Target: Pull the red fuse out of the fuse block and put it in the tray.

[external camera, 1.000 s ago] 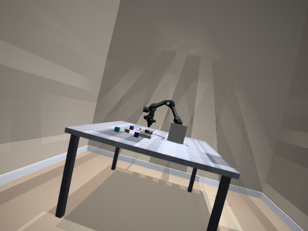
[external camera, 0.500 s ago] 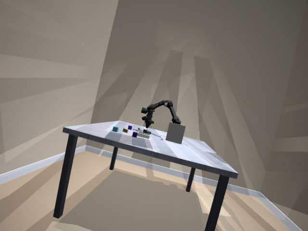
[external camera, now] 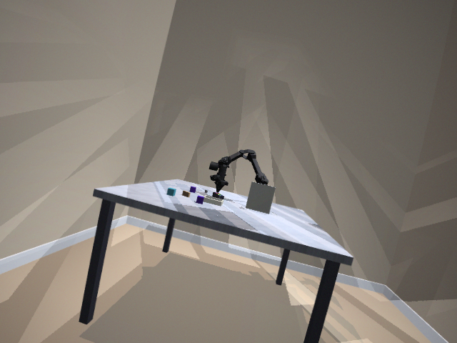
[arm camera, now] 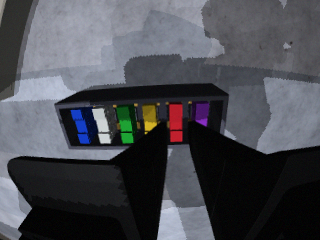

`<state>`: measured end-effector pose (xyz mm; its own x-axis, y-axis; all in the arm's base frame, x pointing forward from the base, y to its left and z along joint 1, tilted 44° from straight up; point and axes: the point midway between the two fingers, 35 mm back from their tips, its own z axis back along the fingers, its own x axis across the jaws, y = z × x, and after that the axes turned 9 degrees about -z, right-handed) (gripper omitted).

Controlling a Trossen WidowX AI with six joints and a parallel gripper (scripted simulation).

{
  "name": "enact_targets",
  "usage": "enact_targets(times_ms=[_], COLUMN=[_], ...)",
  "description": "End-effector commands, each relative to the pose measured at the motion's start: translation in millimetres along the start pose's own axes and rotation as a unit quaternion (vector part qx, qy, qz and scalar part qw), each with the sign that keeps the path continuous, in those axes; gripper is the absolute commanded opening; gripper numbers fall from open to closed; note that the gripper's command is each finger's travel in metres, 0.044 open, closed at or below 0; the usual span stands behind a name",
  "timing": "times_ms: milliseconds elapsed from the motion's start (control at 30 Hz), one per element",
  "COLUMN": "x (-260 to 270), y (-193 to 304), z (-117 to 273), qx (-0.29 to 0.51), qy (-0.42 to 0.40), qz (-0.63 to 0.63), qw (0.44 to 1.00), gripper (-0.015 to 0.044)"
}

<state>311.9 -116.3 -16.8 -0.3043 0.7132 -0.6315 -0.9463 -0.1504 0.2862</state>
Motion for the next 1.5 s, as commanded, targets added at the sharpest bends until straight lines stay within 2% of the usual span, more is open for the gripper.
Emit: enact_targets(times_ms=[0, 667, 1000, 1467], x=[0.2, 0.1, 0.5, 0.5], y=[1.2, 1.3, 1.4, 1.0], z=[-3.9, -14.1, -13.1, -8.4], qx=[0.001, 0.001, 0.001, 0.001], qy=[0.001, 0.002, 0.000, 0.000], qz=[0.003, 0.003, 0.001, 0.001], qw=[1.000, 1.000, 1.000, 1.000], gripper=[0.0067, 0.0067, 0.0000, 0.0000])
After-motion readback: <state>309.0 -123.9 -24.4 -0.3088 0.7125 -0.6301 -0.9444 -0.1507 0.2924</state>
